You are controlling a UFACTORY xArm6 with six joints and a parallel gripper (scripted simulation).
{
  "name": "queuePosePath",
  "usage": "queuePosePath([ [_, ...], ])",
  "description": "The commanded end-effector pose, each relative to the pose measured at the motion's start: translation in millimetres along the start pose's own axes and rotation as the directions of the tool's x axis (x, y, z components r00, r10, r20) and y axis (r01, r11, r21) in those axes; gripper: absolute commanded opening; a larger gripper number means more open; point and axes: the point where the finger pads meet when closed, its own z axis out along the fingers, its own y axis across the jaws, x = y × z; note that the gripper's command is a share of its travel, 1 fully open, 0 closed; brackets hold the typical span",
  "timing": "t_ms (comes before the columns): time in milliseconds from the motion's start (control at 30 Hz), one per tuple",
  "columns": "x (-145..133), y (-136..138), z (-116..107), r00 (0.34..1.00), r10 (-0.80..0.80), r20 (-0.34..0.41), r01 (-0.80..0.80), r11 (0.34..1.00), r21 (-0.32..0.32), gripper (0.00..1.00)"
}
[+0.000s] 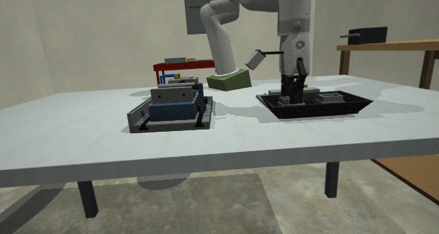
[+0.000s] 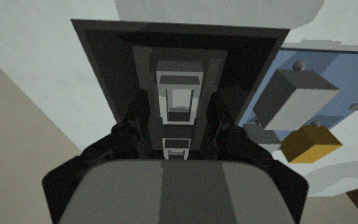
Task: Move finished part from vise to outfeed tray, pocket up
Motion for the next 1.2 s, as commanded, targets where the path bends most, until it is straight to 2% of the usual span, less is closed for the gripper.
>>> queuePosePath([
  [0, -0.4, -1.6, -1.8, 1.0, 0.0, 0.002, 0.0, 1.0, 0.004, 0.69],
  [400, -0.4, -1.6, -16.3, 1.0, 0.0, 0.002, 0.0, 1.0, 0.004, 0.69],
  [833, -0.3, -1.3, -85.4, 1.0, 0.0, 0.002, 0.0, 1.0, 0.004, 0.69],
  [900, -0.3, -1.3, -85.4, 1.0, 0.0, 0.002, 0.0, 1.0, 0.004, 0.69],
  [1167, -0.2, -1.1, -125.4, 1.0, 0.0, 0.002, 0.0, 1.0, 0.004, 0.69],
])
